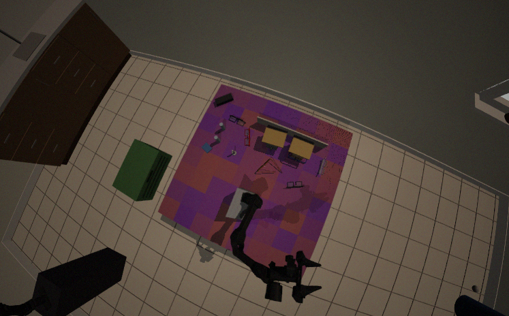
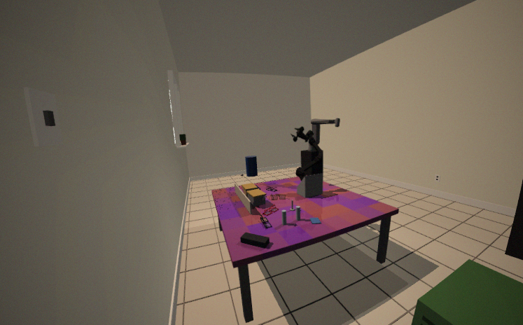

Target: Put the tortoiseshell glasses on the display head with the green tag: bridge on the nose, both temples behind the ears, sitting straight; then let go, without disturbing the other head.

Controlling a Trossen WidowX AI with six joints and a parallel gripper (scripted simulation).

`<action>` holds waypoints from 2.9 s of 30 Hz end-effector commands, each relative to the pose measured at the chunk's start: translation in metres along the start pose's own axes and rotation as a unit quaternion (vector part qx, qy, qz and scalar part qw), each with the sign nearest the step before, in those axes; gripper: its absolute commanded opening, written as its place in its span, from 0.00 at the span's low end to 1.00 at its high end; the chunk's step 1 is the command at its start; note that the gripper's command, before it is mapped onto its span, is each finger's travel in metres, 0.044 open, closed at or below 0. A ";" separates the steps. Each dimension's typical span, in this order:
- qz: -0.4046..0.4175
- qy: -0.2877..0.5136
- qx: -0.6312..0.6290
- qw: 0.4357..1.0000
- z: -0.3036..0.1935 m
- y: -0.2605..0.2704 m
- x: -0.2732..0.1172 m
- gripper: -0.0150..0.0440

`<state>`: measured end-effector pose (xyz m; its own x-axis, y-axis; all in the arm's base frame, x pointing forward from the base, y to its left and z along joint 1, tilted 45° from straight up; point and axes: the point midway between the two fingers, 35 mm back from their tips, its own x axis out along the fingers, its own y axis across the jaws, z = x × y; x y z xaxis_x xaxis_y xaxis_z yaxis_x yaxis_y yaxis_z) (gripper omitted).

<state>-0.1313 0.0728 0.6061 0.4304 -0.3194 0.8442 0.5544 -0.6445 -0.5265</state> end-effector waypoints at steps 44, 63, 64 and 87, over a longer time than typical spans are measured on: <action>0.530 0.149 0.365 0.751 0.146 0.438 0.090 0.59; 0.656 0.467 0.269 0.529 0.234 0.635 -0.101 0.59; 0.654 0.483 0.257 0.524 0.237 0.641 -0.115 0.59; 0.590 0.604 0.119 0.523 0.232 0.668 -0.252 0.46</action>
<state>0.2995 -0.1165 0.0205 -0.1021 -0.6916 -0.7151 0.5450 0.5624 -0.6218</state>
